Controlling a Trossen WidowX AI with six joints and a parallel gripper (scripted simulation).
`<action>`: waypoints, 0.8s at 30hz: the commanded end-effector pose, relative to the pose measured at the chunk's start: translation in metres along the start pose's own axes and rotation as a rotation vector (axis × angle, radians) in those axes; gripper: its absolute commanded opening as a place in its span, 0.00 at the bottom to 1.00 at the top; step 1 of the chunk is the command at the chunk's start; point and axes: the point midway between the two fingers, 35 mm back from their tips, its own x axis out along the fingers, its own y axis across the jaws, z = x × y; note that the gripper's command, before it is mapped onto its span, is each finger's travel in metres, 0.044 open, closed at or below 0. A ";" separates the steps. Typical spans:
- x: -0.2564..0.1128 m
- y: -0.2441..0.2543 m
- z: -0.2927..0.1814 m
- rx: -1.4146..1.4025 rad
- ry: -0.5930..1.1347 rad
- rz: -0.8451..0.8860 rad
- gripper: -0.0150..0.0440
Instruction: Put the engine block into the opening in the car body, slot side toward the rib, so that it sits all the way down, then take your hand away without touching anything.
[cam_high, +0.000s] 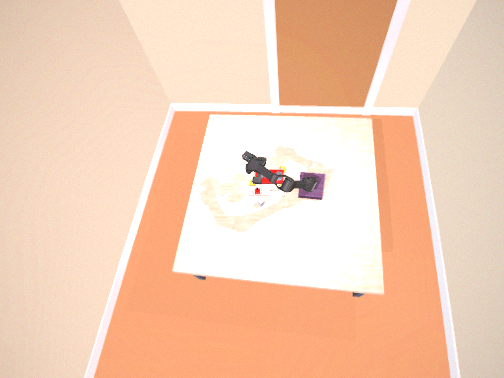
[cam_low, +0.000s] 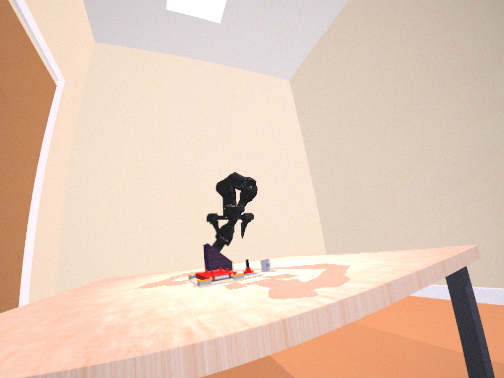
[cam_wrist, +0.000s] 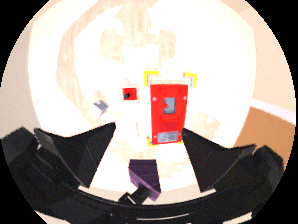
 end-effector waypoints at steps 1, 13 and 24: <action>0.000 0.010 0.000 -0.150 -0.003 0.006 1.00; 0.001 0.031 0.000 -0.563 -0.007 0.010 1.00; 0.002 0.051 -0.001 -0.941 -0.012 0.015 1.00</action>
